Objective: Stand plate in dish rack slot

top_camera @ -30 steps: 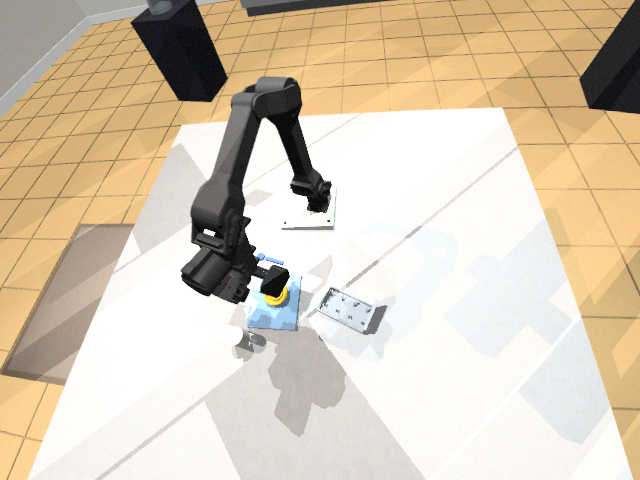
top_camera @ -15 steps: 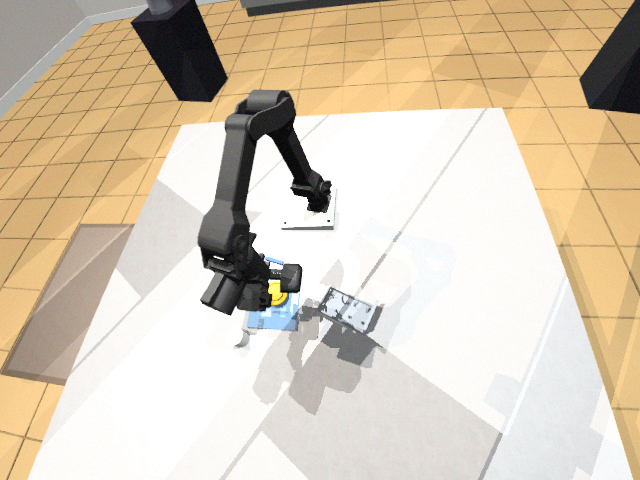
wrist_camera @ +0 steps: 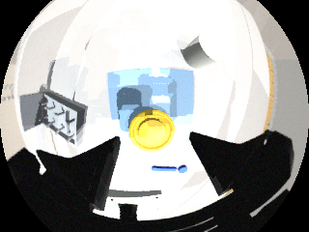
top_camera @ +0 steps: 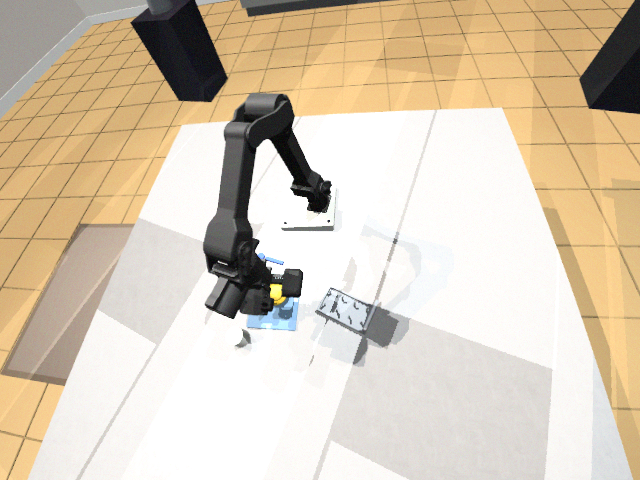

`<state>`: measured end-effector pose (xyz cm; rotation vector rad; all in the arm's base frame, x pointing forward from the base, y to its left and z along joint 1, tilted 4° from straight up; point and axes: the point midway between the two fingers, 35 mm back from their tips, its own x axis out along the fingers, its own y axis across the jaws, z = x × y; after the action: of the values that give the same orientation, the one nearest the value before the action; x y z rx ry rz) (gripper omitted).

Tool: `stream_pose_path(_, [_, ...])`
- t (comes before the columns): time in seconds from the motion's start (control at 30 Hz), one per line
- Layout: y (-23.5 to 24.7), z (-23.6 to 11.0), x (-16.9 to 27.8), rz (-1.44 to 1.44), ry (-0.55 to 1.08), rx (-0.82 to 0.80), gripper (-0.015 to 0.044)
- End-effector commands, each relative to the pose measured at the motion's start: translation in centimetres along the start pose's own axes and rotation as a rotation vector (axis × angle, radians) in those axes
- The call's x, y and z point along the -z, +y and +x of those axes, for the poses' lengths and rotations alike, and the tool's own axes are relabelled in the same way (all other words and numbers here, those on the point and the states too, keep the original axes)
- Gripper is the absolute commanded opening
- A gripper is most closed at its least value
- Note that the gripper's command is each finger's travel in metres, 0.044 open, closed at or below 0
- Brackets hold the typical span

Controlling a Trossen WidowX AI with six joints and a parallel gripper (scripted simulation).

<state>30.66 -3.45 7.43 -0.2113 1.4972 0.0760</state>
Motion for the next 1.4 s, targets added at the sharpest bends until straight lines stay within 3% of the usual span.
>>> stream_pose_path(0.0, [0.2, 1.0, 0.4, -0.006, 0.015, -0.008, 0.0400])
stream_pose_path(0.67, [0.2, 3.9, 0.6, -0.006, 0.016, -0.008, 0.0400])
stream_pose_path(1.3, [0.2, 3.9, 0.6, -0.006, 0.016, -0.008, 0.0293])
stream_pose_path(1.37, [0.2, 3.9, 0.6, -0.006, 0.016, -0.008, 0.0241])
